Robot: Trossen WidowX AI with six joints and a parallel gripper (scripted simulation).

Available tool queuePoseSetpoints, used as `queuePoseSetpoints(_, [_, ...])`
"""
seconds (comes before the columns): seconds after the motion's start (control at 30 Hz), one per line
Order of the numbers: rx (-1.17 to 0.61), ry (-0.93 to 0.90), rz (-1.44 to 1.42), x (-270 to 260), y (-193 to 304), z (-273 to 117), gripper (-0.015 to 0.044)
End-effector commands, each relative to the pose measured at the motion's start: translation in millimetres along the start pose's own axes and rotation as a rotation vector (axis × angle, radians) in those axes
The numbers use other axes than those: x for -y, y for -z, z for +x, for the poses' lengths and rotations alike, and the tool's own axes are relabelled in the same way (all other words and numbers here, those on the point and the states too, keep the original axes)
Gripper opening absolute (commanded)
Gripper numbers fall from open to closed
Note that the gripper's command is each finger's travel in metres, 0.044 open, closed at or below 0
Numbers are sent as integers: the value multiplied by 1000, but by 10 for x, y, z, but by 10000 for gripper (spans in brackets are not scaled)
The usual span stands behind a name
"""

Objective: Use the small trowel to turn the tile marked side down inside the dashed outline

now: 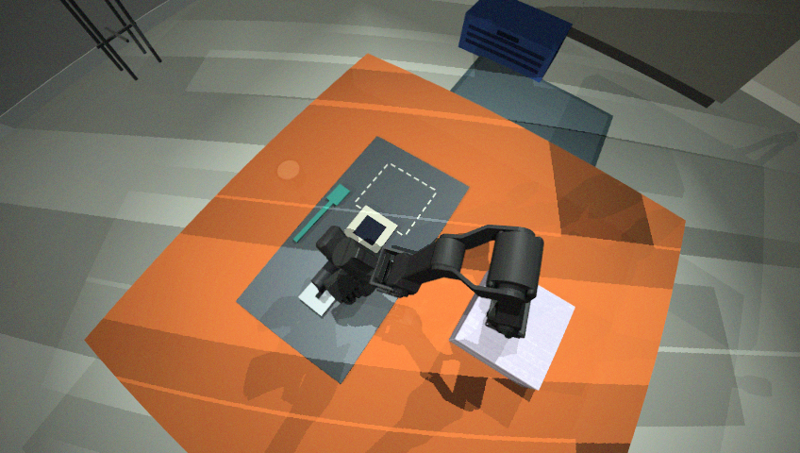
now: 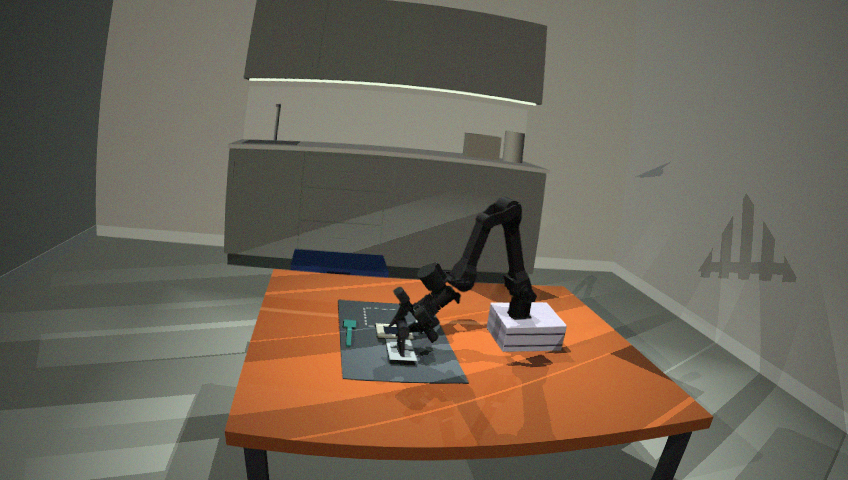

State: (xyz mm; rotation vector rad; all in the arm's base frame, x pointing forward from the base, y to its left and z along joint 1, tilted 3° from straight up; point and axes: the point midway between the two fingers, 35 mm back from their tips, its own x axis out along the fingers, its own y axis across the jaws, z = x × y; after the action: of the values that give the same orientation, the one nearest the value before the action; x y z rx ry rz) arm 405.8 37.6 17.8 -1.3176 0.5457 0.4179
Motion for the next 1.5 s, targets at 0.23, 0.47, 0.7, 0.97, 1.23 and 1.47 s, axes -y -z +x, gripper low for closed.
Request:
queuePoseSetpoints(0.23, [-9,6,1,28,208,-12,0])
queuePoseSetpoints(0.47, [-9,7,0,34,322,-26,0])
queuePoseSetpoints(0.7, [-10,8,0,35,362,-32,0])
queuePoseSetpoints(0.97, [-63,8,-63,98,305,-83,0])
queuePoseSetpoints(1.23, [-77,8,-80,217,330,-182,0])
queuePoseSetpoints(1.47, [-77,8,-80,324,397,-271,0])
